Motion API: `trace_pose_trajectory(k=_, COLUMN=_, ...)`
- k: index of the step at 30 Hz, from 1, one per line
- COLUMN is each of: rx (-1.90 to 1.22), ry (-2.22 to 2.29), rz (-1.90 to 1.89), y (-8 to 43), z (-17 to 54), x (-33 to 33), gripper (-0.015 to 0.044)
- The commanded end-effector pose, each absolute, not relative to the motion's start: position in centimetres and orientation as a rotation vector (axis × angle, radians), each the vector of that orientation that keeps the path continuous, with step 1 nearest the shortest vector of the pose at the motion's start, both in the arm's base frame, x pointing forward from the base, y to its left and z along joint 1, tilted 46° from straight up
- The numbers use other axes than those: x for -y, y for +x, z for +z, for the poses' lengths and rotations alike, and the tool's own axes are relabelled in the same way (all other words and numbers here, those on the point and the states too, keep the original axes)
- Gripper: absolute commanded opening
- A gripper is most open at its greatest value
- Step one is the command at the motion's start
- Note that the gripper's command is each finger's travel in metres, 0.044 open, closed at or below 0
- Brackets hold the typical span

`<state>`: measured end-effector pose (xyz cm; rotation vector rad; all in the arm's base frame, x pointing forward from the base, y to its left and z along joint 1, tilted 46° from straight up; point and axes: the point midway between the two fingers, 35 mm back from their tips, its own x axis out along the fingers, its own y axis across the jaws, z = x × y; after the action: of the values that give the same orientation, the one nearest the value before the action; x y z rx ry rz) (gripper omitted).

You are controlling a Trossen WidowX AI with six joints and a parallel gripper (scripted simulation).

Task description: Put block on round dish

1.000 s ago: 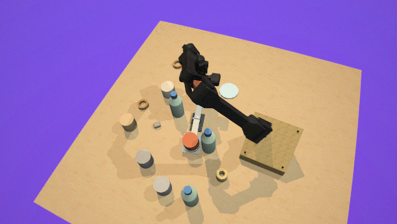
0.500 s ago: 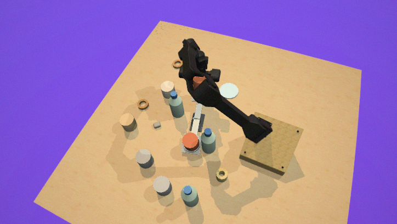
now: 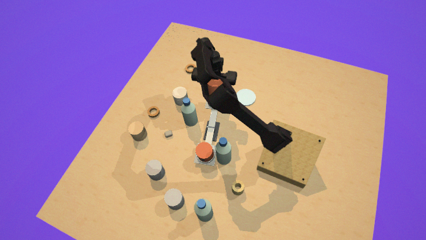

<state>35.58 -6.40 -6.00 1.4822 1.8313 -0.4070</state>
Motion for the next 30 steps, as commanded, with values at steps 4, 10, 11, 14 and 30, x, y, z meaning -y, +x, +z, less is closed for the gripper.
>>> trace_pose_trajectory(k=4, rx=-1.820, ry=1.476, rz=-0.406, y=35.7, z=-5.2, x=7.4, gripper=0.0000)
trace_pose_trajectory(k=10, rx=-1.821, ry=1.476, rz=-0.405, y=35.7, z=-4.6, x=7.9, gripper=0.0000)
trace_pose_trajectory(k=11, rx=-1.821, ry=1.476, rz=-0.405, y=35.6, z=-4.5, x=8.0, gripper=0.0000)
trace_pose_trajectory(k=14, rx=-1.821, ry=1.476, rz=-0.404, y=35.6, z=-4.2, x=8.3, gripper=0.0000)
trace_pose_trajectory(k=30, rx=-1.833, ry=1.483, rz=-0.405, y=35.4, z=-4.2, x=8.0, gripper=0.0000)
